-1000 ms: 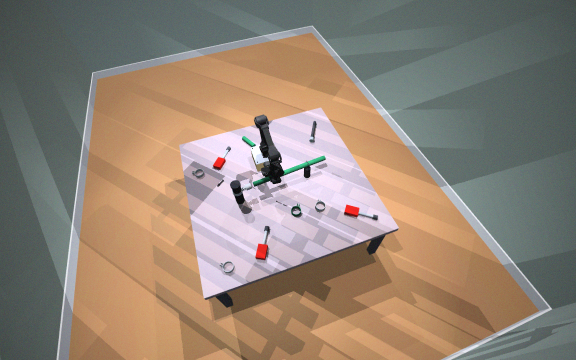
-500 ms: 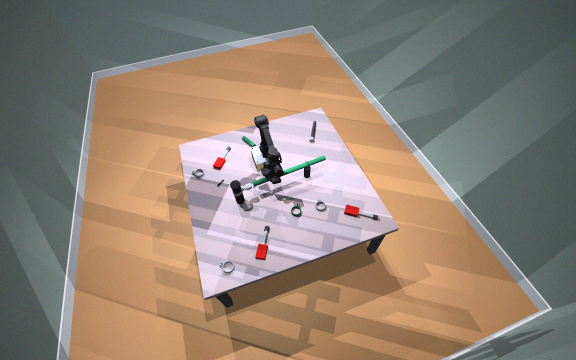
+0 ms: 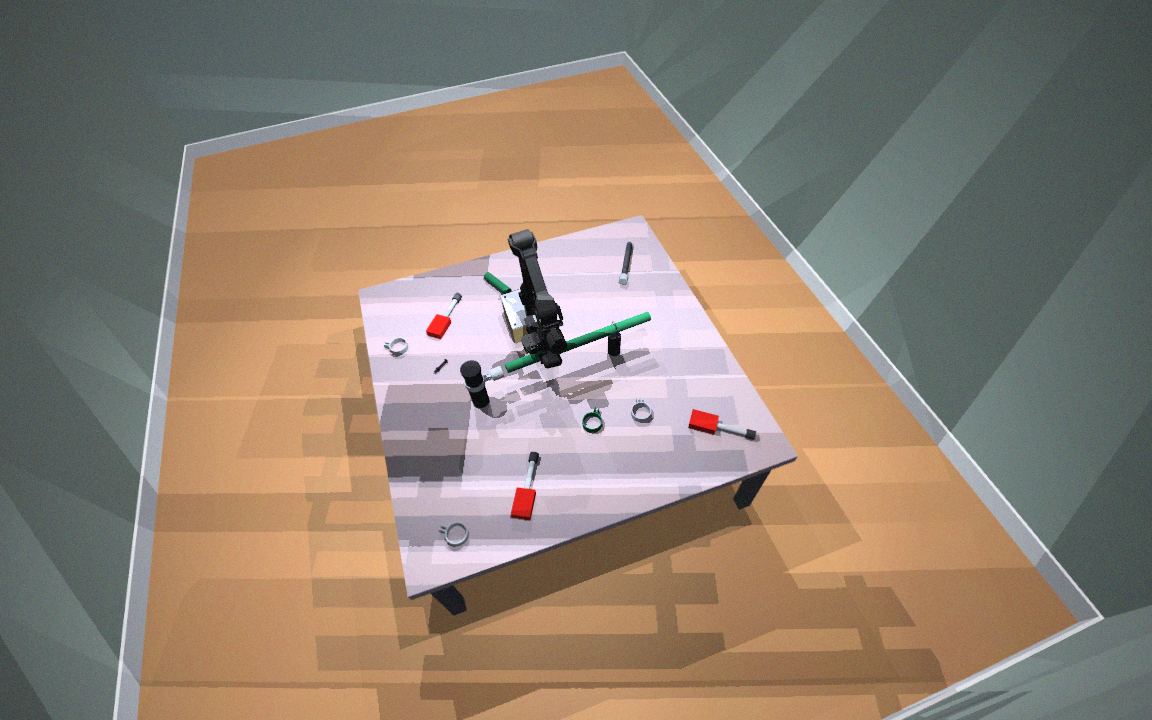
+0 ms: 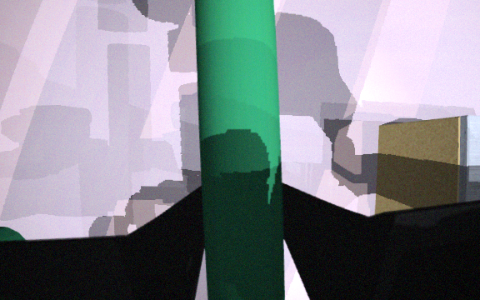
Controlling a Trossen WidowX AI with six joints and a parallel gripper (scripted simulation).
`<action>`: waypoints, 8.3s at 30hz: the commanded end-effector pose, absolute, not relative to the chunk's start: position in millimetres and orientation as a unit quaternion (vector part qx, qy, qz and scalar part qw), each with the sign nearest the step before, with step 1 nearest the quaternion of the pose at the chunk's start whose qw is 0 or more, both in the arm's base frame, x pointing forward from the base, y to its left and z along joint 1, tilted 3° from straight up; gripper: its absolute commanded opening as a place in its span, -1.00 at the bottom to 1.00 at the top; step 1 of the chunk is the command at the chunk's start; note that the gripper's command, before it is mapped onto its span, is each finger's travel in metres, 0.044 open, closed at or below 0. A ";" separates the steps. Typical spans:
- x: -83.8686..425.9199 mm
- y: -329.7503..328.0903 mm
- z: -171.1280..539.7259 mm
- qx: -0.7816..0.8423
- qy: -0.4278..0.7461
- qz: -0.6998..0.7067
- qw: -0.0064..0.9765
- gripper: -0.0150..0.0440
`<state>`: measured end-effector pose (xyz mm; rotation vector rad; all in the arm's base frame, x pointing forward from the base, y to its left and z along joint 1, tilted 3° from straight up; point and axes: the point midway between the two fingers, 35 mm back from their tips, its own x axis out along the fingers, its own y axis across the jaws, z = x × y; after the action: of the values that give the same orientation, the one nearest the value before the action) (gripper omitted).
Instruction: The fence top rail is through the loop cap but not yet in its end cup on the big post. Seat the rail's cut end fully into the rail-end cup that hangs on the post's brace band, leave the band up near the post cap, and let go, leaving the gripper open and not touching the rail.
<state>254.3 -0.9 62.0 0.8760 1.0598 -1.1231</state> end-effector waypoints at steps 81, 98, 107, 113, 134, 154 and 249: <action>261.2 -18.3 62.1 0.382 0.472 -0.487 0.628 -0.49; 262.2 -20.0 62.4 0.381 0.472 -0.487 0.629 -0.49; 263.2 -21.7 63.0 0.380 0.471 -0.486 0.630 -0.49; 263.7 -22.9 63.4 0.380 0.471 -0.486 0.630 -0.49; 265.9 -25.0 65.8 0.380 0.471 -0.486 0.630 -0.49; 262.5 -24.7 61.5 0.382 0.478 -0.487 0.623 -0.49; 276.5 -51.8 69.9 0.381 0.477 -0.488 0.624 -0.49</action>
<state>269.4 -46.7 63.9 0.8725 1.1273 -1.1213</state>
